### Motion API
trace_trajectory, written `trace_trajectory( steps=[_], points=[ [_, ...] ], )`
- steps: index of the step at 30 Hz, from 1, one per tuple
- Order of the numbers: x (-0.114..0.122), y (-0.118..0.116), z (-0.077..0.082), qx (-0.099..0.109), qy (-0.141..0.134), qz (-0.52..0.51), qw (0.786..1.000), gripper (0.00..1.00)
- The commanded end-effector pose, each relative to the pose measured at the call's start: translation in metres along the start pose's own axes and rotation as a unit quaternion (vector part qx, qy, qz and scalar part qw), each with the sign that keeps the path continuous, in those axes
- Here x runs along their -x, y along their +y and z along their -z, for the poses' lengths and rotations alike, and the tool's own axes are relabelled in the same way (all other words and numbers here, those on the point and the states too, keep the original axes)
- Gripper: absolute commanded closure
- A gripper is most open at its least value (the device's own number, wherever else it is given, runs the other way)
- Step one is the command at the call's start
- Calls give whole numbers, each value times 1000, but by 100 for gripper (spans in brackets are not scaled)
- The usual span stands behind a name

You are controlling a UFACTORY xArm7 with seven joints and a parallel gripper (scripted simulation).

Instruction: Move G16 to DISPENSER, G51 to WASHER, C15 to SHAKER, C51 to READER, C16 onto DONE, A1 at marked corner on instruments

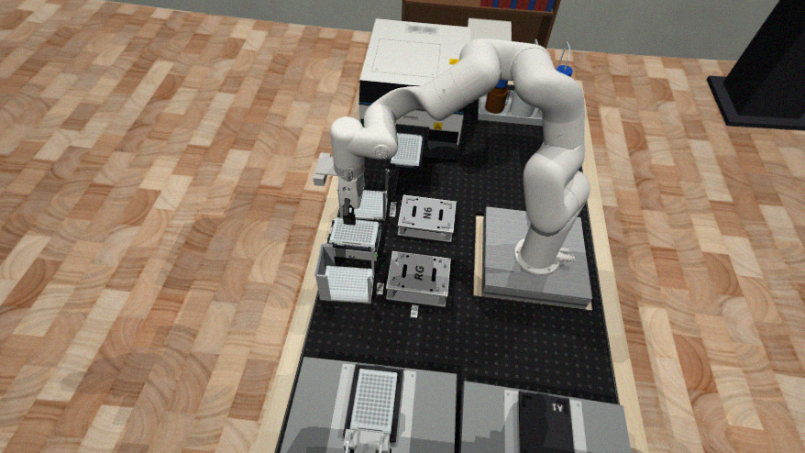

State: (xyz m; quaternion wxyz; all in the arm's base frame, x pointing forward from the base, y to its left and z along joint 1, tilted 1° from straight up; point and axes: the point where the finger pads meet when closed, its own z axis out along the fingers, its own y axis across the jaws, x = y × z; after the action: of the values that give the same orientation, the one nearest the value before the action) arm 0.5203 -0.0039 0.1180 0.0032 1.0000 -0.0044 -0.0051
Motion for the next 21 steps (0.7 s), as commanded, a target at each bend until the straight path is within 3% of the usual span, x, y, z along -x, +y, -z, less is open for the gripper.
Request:
trace_trajectory(
  steps=[1,21],
  points=[
    [-2,0,9,0,3,0,1000,0],
    [-2,0,31,0,3,0,1000,0]
  ],
)
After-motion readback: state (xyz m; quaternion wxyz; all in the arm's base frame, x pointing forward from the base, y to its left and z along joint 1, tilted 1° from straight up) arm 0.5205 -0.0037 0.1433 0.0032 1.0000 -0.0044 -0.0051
